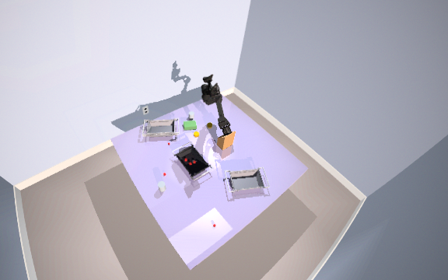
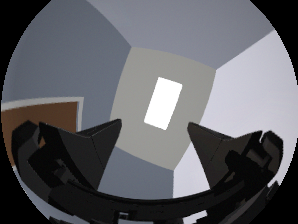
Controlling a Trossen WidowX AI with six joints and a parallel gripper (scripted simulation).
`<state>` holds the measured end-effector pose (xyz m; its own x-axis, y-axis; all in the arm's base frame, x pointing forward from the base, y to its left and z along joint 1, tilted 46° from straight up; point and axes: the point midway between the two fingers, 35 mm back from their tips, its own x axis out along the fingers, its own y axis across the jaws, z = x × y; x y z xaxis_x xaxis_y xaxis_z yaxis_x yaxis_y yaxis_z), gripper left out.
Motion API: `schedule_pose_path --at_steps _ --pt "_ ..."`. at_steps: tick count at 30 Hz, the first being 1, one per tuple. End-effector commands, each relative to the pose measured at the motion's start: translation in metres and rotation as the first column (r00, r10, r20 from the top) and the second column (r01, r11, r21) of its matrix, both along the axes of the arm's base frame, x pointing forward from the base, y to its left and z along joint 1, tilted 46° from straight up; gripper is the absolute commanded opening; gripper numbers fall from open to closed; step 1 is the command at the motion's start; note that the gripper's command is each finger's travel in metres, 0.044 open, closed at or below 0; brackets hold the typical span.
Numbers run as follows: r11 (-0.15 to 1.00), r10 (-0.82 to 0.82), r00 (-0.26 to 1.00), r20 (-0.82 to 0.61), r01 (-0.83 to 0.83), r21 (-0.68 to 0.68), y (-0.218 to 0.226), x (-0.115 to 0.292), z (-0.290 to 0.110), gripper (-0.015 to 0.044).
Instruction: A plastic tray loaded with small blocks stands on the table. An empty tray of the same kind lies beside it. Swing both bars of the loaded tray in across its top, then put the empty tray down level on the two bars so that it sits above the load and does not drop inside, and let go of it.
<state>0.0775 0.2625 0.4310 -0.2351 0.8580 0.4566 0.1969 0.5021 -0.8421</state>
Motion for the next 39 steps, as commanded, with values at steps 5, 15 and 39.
schedule_pose_path --at_steps 5,15,39 --pt "1.000 0.000 1.000 0.000 0.000 0.000 0.000 0.000 0.000 0.0269" --pt "0.968 -0.244 0.933 -0.262 0.220 -0.120 0.019 0.087 -0.016 0.0083" --pt "0.396 -0.612 -0.538 -0.580 0.426 -0.813 -0.119 0.345 -0.224 0.0083"
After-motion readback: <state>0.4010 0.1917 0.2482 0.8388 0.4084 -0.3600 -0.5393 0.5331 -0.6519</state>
